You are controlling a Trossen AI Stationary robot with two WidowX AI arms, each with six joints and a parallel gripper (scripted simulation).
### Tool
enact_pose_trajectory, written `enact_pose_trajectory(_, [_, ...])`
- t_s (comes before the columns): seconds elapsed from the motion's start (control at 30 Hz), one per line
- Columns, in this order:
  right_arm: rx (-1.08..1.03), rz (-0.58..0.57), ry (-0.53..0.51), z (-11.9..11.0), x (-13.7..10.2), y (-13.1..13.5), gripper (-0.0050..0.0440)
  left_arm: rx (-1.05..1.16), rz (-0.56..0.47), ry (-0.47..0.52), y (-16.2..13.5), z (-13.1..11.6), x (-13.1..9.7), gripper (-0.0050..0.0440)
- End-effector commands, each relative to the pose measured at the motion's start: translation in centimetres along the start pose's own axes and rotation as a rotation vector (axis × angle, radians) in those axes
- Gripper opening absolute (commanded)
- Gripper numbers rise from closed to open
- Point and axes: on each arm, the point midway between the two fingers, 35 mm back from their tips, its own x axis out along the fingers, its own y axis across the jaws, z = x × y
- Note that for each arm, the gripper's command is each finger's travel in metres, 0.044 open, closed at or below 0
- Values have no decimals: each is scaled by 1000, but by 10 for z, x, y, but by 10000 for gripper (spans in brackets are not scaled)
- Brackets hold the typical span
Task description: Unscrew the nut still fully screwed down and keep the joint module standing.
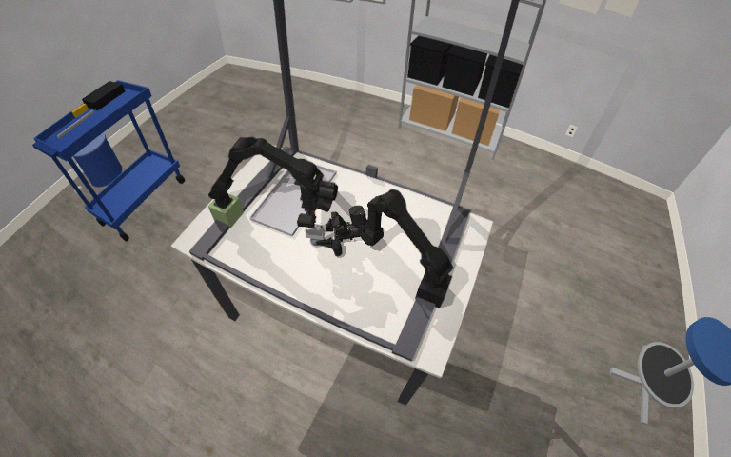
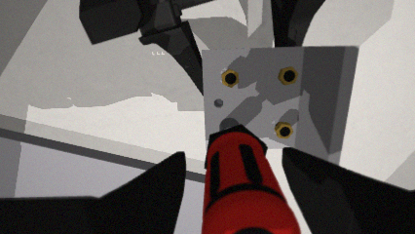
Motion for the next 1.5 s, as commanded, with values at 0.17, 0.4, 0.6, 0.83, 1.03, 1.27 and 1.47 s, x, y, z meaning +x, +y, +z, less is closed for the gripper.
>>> enact_pose_trajectory(0.17, [403, 3, -46, 4, -16, 0, 250, -27, -3, -27, -4, 16, 3, 245])
enact_pose_trajectory(0.4, [696, 9, -46, 4, -16, 0, 250, -27, -3, -27, -4, 16, 3, 245])
enact_pose_trajectory(0.6, [913, 14, -46, 4, -16, -1, 250, -27, -3, -27, -4, 16, 3, 245])
enact_pose_trajectory(0.83, [1209, 21, -43, 4, -16, -1, 250, -27, -3, -27, -4, 16, 3, 245])
enact_pose_trajectory(1.03, [1418, 26, -43, 4, -16, -1, 250, -27, -3, -27, -4, 16, 3, 245])
enact_pose_trajectory(1.27, [1716, 33, -39, 4, -16, 0, 250, -27, -3, -27, -4, 16, 3, 245])
enact_pose_trajectory(1.47, [1966, 39, -35, 4, -16, -1, 250, -27, -3, -27, -4, 16, 3, 245])
